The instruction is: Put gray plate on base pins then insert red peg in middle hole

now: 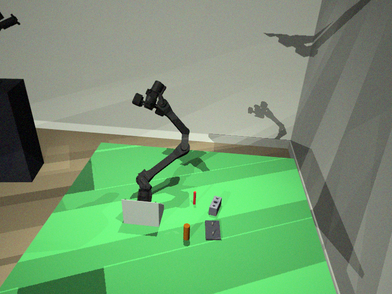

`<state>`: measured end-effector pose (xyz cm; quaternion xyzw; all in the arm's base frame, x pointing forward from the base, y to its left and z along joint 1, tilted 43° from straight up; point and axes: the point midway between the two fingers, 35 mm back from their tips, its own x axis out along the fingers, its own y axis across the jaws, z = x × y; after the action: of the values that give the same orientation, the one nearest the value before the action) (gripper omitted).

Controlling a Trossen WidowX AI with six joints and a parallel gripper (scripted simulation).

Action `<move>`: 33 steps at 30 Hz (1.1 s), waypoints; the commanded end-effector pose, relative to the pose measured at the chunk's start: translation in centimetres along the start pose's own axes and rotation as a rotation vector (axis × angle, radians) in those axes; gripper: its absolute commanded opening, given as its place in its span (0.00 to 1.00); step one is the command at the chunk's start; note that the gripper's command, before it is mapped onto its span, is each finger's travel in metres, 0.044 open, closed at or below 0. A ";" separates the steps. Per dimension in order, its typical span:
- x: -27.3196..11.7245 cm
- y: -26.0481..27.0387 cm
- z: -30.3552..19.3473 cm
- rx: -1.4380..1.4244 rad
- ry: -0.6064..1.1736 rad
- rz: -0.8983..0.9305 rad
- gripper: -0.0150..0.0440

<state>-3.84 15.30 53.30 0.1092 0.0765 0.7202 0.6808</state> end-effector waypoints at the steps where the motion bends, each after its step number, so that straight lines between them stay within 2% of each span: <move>1: 0.0 0.0 0.0 0.000 0.000 0.000 0.98; 8: 1.9 0.8 -0.7 -0.271 -0.026 -0.115 1.00; 18: 6.7 -0.8 -2.6 -0.588 0.052 -0.301 1.00; 25: 10.3 -3.8 -5.1 -0.862 0.219 -0.354 1.00; 33: 14.3 -11.9 -8.9 -1.065 0.548 -0.434 1.00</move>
<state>1.58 29.26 44.54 -0.3875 -0.1232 0.5264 0.7467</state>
